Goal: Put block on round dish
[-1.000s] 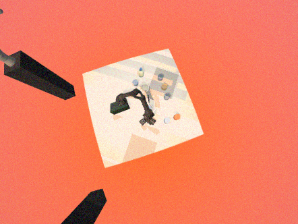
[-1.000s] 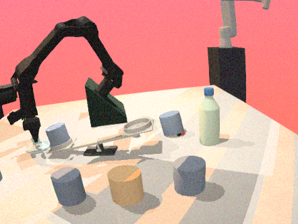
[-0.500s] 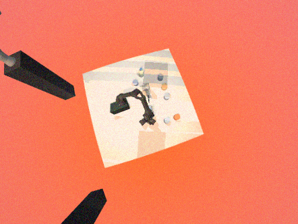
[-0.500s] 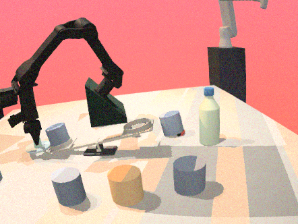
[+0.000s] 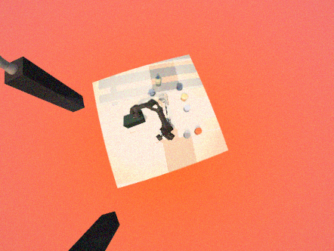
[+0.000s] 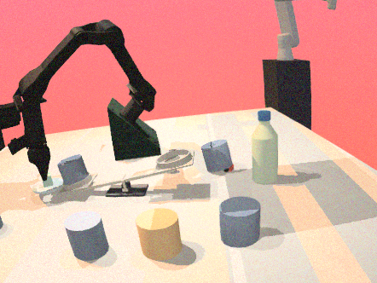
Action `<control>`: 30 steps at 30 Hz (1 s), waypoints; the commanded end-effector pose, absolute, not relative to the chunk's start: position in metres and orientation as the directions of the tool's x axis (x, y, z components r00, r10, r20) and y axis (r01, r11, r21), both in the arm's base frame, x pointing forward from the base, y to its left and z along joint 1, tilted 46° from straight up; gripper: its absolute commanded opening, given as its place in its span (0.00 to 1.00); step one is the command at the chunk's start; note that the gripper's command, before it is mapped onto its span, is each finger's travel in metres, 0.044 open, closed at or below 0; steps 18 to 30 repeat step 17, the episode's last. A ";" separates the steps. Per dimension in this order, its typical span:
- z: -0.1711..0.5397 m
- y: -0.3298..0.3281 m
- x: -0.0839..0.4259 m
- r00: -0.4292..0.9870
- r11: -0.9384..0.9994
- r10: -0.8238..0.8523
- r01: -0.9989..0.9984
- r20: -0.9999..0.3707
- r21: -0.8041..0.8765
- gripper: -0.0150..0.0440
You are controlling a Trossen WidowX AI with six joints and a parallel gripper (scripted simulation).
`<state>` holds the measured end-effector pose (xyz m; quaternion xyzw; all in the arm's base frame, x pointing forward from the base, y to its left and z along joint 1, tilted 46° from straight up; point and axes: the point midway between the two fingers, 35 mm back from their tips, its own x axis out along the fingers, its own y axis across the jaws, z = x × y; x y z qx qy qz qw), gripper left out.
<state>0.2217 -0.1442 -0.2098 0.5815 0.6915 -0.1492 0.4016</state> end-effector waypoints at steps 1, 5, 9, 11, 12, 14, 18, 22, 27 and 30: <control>-0.196 -0.157 0.223 -0.002 0.278 0.685 0.925 -0.729 0.259 1.00; -0.179 -0.169 0.221 -0.006 0.264 0.696 0.932 -0.718 0.248 1.00; -0.174 -0.174 0.221 -0.005 0.263 0.695 0.932 -0.719 0.248 1.00; -0.159 -0.189 0.221 -0.001 0.262 0.692 0.932 -0.722 0.250 1.00; -0.152 -0.195 0.220 0.000 0.261 0.691 0.932 -0.723 0.250 1.00; -0.146 -0.200 0.220 0.001 0.261 0.690 0.932 -0.724 0.250 1.00; -0.146 -0.200 0.220 0.001 0.261 0.690 0.932 -0.724 0.250 1.00; -0.146 -0.200 0.220 0.001 0.261 0.690 0.932 -0.724 0.250 1.00; -0.146 -0.200 0.220 0.001 0.261 0.690 0.932 -0.724 0.250 1.00; -0.146 -0.200 0.220 0.001 0.261 0.690 0.932 -0.724 0.250 1.00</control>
